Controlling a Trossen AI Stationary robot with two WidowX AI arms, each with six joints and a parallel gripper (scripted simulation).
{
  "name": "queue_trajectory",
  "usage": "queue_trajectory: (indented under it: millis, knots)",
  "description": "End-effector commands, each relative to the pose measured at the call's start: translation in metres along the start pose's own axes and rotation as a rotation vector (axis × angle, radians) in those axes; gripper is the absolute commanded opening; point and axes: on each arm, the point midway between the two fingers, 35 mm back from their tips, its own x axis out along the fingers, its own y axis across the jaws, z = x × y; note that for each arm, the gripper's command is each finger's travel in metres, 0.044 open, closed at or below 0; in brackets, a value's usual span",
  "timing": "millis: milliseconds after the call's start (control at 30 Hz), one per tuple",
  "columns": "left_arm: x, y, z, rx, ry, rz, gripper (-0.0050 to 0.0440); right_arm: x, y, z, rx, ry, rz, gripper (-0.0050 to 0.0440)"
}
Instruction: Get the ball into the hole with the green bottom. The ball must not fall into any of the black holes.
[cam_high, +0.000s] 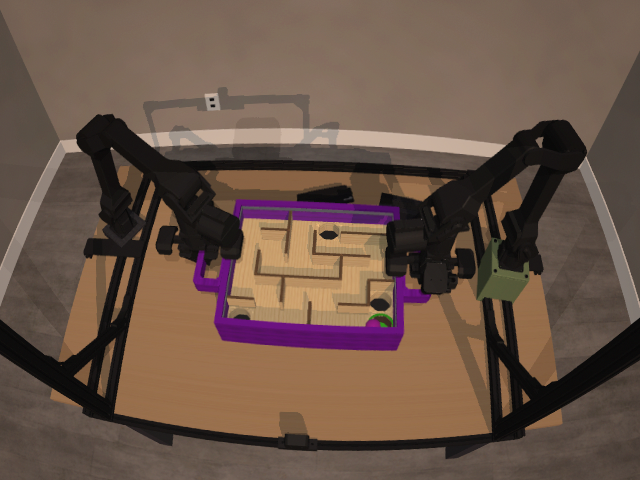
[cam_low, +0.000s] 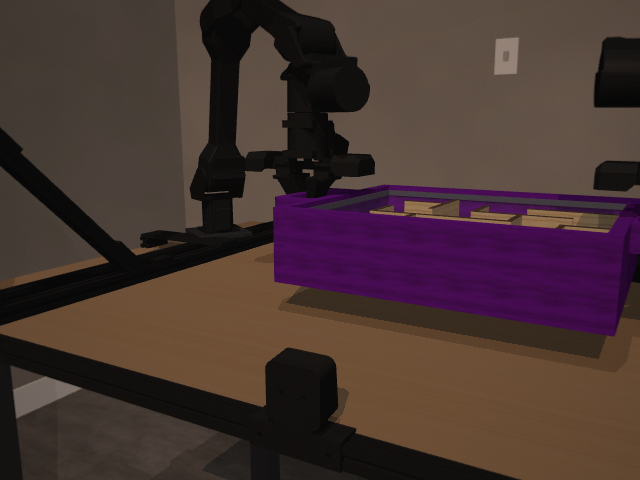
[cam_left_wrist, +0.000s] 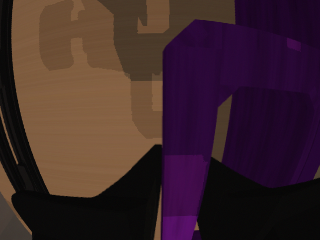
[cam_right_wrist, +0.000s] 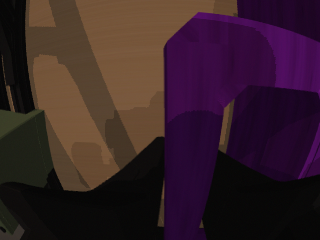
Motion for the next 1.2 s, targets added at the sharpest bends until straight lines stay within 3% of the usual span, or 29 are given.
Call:
queue_trajectory:
  millis: [0,267,533,767,1167]
  knots:
    - [-0.002,-0.002,-0.001,0.000,0.001,0.001,0.0020,0.002,0.002,0.001,-0.002,0.000,-0.002,0.0020]
    - [0.007,0.000,-0.001,0.000,-0.021,-0.036,0.0020,-0.007,0.000,0.002,-0.002,0.021,0.035,0.0020]
    - [0.003,0.001,-0.001,0.000,-0.022,-0.009,0.0020,-0.002,-0.001,0.001,-0.002,0.021,0.009,0.0020]
    - [0.022,-0.001,-0.001,0.000,-0.004,-0.010,0.0020,0.020,0.001,0.001,-0.002,0.004,0.009,0.0020]
    - [0.035,-0.002,-0.001,0.000,-0.003,-0.010,0.0020,0.034,0.001,0.001,-0.002,0.004,0.009,0.0020]
